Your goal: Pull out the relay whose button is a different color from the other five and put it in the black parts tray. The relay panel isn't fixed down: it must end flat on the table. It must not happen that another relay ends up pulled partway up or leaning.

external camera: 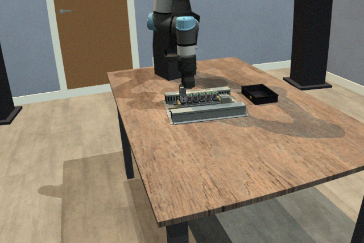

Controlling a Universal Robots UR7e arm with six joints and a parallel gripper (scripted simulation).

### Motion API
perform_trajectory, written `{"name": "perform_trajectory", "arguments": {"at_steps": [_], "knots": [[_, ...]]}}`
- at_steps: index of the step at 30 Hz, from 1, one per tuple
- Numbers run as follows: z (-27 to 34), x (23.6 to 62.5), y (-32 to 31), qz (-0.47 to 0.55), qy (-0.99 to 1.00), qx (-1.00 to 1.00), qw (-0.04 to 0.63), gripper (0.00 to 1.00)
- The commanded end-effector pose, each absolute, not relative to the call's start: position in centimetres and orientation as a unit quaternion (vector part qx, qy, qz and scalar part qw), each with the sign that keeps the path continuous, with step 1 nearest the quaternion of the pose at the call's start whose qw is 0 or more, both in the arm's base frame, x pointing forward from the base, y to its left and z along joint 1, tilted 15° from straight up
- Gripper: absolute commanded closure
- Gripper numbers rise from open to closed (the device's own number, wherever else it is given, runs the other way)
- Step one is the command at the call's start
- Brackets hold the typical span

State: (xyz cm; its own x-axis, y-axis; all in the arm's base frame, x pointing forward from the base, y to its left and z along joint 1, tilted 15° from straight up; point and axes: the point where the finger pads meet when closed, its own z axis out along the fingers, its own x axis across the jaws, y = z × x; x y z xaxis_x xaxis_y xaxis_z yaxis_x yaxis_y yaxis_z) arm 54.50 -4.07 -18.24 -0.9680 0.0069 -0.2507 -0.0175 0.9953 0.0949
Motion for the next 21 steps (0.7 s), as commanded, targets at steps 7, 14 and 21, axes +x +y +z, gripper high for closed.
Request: {"name": "perform_trajectory", "arguments": {"at_steps": [7,14,21], "knots": [[-18.18,54.51,-4.09,0.048,0.990,-0.002,0.136,1.00],[-18.18,54.47,-4.09,0.048,0.989,-0.002,0.143,1.00],[-18.18,54.44,-4.09,0.048,0.988,-0.002,0.147,1.00]]}}
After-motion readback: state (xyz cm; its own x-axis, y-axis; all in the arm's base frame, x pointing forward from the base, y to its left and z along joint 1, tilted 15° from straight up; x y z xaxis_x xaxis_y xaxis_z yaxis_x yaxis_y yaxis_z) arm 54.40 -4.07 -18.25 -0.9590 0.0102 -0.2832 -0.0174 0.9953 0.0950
